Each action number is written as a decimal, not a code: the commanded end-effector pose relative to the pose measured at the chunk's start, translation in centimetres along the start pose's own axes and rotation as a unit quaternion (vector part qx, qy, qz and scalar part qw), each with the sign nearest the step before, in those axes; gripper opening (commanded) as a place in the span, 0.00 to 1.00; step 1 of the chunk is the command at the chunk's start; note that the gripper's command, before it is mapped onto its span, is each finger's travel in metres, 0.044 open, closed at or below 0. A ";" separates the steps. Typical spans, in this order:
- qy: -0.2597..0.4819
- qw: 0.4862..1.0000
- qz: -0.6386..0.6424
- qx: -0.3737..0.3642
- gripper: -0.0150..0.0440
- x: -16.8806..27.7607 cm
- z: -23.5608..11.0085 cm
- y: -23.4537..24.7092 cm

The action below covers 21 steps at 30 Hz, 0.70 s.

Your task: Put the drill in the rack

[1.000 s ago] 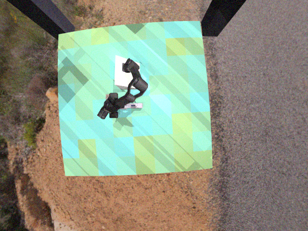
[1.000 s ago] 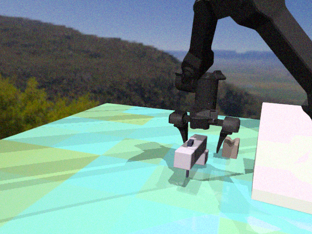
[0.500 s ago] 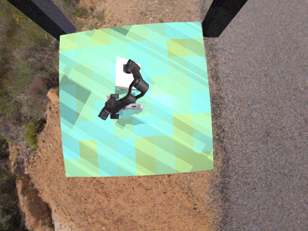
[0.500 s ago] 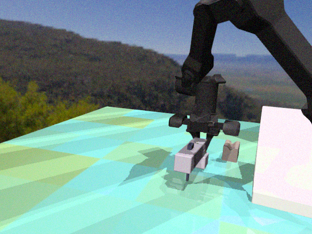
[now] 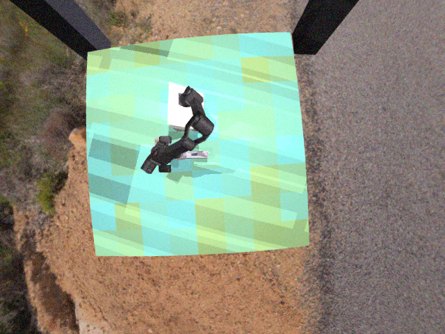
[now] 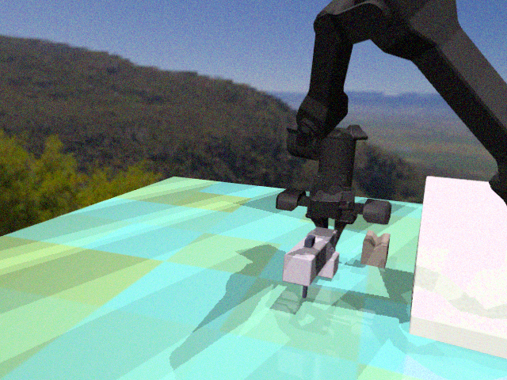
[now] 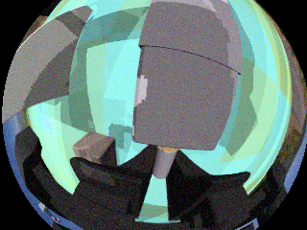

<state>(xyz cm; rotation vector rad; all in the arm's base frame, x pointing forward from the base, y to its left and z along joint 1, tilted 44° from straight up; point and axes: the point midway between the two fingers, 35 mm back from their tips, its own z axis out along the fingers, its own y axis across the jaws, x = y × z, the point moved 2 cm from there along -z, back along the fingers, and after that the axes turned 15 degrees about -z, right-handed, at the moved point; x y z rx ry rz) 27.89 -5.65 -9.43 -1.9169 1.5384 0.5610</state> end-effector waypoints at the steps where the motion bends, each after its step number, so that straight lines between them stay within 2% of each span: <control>1: 0.001 1.000 -0.002 0.000 0.25 0.5 0.0 0.0; 21: 0.002 1.000 -0.002 0.000 0.25 3.5 0.1 0.7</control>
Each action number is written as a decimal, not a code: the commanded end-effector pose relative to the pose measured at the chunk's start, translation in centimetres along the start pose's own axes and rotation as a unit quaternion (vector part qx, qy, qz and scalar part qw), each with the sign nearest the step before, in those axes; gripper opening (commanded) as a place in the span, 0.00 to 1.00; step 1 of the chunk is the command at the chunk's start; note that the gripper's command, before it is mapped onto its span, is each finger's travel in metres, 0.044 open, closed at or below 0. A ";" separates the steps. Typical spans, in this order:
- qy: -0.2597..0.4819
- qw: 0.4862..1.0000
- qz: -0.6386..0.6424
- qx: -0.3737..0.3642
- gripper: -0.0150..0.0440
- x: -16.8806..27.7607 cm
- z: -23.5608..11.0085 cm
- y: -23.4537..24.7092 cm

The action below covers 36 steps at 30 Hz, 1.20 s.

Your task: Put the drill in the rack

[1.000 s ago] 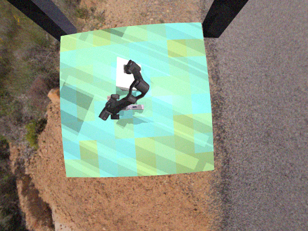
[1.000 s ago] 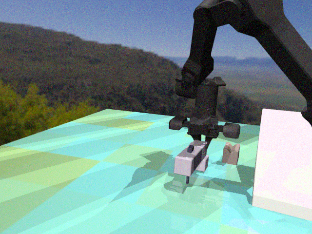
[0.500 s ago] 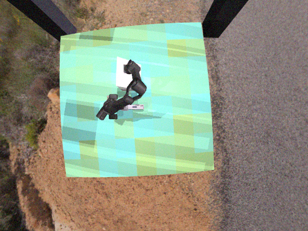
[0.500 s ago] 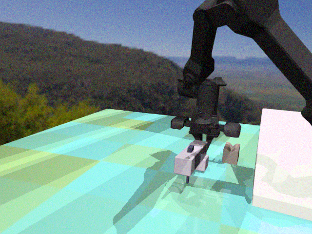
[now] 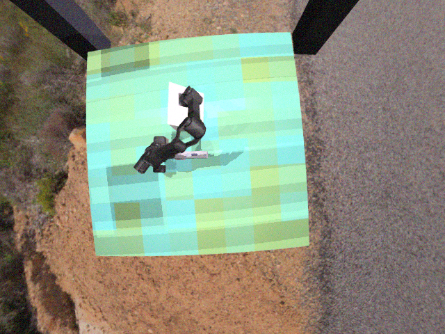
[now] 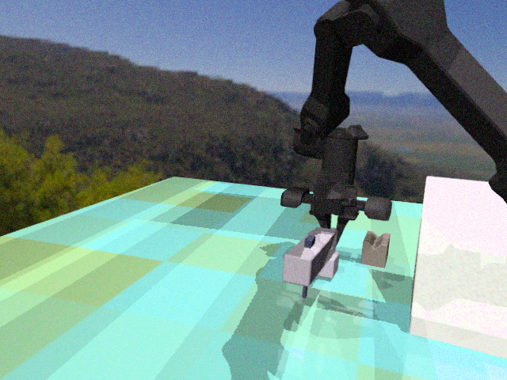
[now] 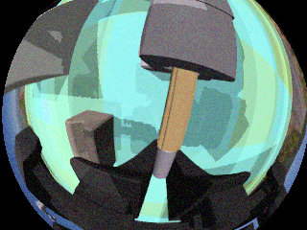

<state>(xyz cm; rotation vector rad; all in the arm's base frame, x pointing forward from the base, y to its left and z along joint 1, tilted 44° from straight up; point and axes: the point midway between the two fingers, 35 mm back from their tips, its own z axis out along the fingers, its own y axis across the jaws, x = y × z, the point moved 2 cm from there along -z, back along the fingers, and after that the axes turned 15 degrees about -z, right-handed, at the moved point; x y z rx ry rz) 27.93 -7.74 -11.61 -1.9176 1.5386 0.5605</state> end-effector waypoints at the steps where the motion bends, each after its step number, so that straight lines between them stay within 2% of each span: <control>1: 0.002 1.000 -0.002 0.000 0.25 0.7 -0.1 0.1; 2: 0.002 1.000 -0.002 0.000 0.25 0.8 -0.1 0.1; 19: 0.002 1.000 -0.002 0.000 1.00 -0.1 0.1 -0.1; 36: 0.001 1.000 -0.002 0.000 1.00 -0.9 0.3 -0.4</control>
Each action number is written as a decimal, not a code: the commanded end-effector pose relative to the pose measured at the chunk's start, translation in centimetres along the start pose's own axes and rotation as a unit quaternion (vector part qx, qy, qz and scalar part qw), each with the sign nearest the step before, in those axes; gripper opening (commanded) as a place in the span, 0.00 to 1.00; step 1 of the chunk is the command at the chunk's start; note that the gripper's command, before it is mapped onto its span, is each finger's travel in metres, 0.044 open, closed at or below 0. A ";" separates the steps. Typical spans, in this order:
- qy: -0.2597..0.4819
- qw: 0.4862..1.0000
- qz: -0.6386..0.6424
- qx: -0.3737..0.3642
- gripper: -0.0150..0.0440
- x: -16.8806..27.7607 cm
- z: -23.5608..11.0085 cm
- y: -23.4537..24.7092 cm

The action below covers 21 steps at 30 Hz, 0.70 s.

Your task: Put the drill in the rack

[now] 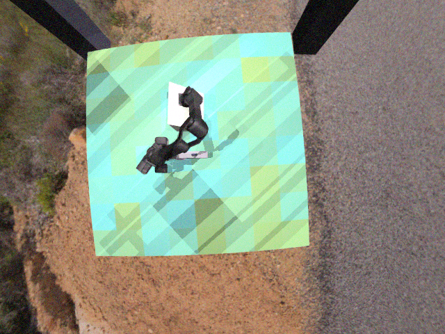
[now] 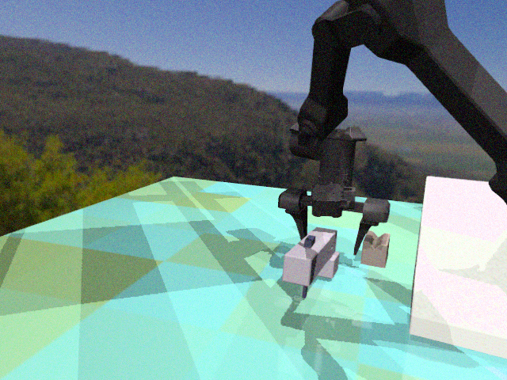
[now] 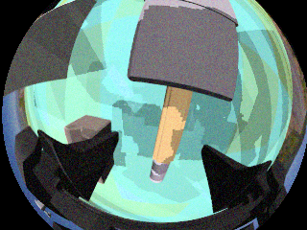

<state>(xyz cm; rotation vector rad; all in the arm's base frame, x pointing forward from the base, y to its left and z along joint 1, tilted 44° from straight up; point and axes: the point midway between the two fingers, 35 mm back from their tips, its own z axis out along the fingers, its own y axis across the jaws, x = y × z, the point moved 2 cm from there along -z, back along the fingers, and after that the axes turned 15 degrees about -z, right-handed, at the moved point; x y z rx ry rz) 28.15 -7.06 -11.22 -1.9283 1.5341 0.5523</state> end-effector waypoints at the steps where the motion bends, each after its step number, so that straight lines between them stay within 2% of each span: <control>1: -0.002 1.000 0.002 0.001 1.00 -0.3 0.1 0.0; 11: -0.002 1.000 0.002 0.001 1.00 -0.7 0.3 -0.1; 21: 0.000 1.000 -0.001 0.000 0.56 -0.5 0.1 -0.2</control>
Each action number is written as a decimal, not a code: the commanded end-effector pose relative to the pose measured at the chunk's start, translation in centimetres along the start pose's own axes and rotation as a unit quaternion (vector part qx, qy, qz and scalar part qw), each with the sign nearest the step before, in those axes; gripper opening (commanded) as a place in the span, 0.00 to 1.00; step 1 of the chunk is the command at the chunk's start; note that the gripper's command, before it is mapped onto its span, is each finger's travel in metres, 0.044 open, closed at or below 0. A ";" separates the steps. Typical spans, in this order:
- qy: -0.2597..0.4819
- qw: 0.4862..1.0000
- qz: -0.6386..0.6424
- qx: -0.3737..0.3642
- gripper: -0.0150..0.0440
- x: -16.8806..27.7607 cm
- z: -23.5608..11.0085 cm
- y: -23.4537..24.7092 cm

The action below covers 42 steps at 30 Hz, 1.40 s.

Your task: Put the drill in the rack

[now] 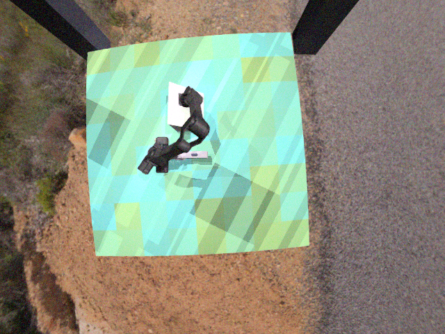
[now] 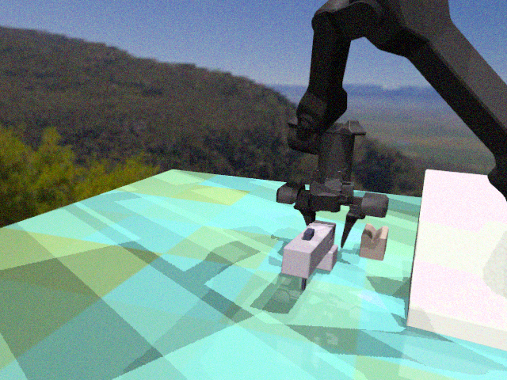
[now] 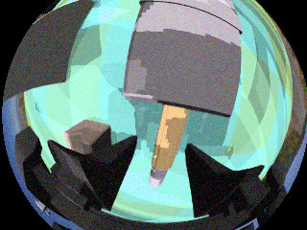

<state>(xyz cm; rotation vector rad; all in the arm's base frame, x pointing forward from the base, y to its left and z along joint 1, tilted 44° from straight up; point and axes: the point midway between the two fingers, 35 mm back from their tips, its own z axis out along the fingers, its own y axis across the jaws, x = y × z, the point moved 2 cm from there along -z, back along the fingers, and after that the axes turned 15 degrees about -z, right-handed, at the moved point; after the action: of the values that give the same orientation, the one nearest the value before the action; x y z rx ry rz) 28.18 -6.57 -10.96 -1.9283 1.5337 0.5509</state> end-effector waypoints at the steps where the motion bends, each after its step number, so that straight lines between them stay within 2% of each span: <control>1: 0.000 1.000 0.000 0.000 0.51 0.0 0.0 0.0; 5: 0.000 1.000 0.000 0.000 0.33 0.0 0.0 0.0; 12: 0.000 1.000 0.000 0.000 0.25 0.0 0.0 0.0; 26: -0.002 1.000 0.003 0.000 0.25 0.0 -0.4 0.3; 42: -0.002 1.000 0.003 0.000 0.25 2.1 -0.2 0.7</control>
<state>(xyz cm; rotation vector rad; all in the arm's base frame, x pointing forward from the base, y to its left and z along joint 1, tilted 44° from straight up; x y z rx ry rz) 27.90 -7.83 -12.04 -1.9173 1.5386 0.5607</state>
